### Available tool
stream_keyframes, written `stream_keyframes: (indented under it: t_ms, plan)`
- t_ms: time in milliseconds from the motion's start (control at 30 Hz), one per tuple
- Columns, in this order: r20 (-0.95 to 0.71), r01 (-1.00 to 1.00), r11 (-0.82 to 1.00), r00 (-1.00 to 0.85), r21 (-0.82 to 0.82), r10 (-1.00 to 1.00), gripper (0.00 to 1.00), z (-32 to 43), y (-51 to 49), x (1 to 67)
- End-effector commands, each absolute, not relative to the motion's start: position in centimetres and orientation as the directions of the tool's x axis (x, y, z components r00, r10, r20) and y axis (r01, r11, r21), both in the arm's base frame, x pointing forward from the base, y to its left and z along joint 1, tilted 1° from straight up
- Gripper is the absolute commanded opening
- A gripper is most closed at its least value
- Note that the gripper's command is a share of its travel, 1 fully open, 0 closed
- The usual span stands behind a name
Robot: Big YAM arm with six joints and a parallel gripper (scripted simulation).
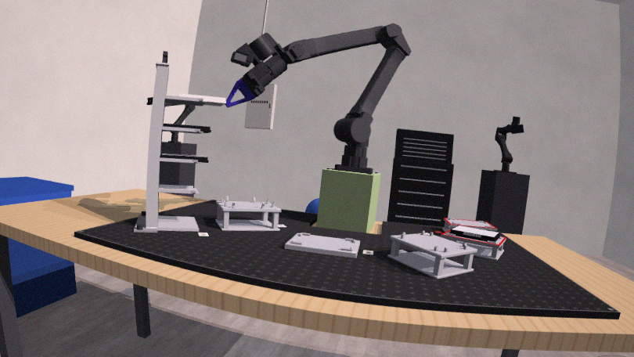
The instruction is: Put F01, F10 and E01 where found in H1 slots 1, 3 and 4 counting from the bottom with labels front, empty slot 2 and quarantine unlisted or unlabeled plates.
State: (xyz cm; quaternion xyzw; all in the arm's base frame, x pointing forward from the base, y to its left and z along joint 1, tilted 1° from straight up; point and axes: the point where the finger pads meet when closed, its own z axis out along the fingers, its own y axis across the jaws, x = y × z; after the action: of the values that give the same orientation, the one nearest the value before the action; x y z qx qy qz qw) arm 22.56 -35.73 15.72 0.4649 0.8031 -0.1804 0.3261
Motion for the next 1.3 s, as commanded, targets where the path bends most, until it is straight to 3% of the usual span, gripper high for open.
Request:
stream_keyframes:
  t_ms: [0,1267]
  plan:
    - [-0.758,0.863,0.504,-0.322,0.011,0.567,0.0,20.0,-38.6,23.9]
    - [-0.758,0.864,0.504,-0.322,0.01,0.567,0.0,19.9,-40.6,25.0]
